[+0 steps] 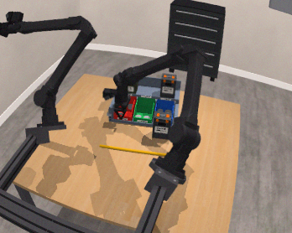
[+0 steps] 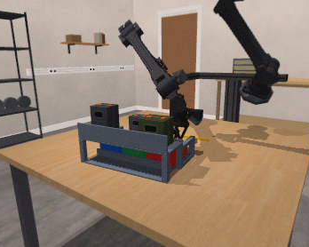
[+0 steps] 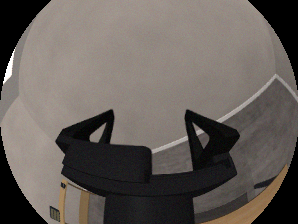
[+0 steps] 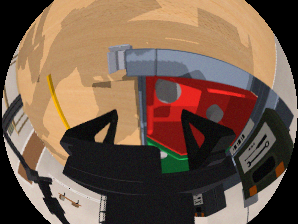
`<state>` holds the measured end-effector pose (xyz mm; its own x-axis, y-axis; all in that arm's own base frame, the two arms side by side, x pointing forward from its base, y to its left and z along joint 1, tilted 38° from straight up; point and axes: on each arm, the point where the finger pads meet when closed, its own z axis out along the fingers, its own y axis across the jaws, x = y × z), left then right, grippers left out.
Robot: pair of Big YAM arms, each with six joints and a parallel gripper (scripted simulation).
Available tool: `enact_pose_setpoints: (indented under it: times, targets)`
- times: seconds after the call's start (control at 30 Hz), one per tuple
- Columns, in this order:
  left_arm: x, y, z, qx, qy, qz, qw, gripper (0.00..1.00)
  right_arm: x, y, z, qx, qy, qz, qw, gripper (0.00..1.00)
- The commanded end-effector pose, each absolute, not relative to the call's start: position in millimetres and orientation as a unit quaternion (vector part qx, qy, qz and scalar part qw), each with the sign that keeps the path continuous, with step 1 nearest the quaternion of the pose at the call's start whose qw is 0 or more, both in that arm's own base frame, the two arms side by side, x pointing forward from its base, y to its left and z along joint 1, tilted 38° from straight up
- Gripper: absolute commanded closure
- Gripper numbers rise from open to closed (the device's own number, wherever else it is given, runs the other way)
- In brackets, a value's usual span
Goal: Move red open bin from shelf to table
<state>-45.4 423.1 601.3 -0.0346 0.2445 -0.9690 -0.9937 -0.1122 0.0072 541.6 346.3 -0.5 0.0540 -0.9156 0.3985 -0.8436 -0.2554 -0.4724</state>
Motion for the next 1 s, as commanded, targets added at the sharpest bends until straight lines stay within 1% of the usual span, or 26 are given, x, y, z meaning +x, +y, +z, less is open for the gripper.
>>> enact_pose_setpoints:
  times: [0.0, 0.97]
  targets:
    - [-48.4, 409.0, 638.8, -0.444, 0.394, 0.602, 0.534, 0.00, 535.1, 355.1, -1.2, -0.730, 0.601, -0.320, 0.054, 0.10]
    - [-48.4, 409.0, 638.8, -0.444, 0.394, 0.602, 0.534, 0.00, 549.9, 352.2, -2.1, -0.725, 0.605, -0.322, 0.066, 0.10]
